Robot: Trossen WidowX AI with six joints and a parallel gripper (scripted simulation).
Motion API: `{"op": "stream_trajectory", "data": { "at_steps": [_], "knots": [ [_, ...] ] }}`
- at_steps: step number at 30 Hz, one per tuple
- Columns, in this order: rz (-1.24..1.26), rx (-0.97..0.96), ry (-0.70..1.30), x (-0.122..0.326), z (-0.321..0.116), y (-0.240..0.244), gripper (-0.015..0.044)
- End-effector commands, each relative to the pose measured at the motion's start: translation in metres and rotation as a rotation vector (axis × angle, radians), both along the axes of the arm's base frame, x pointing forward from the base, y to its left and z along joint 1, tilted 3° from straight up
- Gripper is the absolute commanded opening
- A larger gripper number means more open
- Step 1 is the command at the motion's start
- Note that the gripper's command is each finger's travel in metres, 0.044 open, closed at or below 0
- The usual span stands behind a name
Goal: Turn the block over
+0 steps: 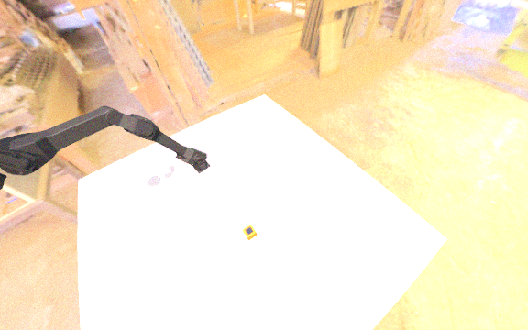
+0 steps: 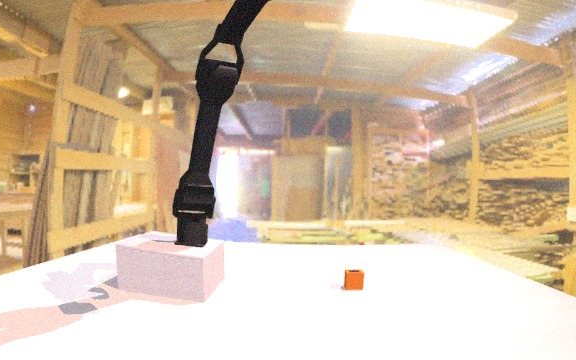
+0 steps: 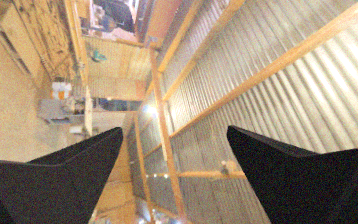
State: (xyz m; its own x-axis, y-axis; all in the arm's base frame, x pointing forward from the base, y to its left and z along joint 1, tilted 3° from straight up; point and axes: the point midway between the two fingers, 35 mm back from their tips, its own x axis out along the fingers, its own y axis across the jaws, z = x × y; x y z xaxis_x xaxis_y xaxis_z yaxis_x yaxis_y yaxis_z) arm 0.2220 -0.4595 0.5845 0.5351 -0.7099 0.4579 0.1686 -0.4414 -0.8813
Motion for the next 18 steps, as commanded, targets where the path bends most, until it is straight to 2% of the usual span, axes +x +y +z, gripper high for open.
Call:
{"op": "stream_trajectory", "data": {
  "at_steps": [1, 2, 9, 18],
  "knots": [
    [0.006, 0.01, -0.002, 0.002, -0.002, 0.0, 0.0426],
    [0.024, 0.039, -0.008, 0.009, -0.007, 0.0, 0.044],
    [0.23, 0.442, -0.067, 0.096, -0.089, 0.014, 0.044],
    [0.374, 0.976, -0.076, 0.191, -0.203, 0.079, 0.044]
  ]
}}
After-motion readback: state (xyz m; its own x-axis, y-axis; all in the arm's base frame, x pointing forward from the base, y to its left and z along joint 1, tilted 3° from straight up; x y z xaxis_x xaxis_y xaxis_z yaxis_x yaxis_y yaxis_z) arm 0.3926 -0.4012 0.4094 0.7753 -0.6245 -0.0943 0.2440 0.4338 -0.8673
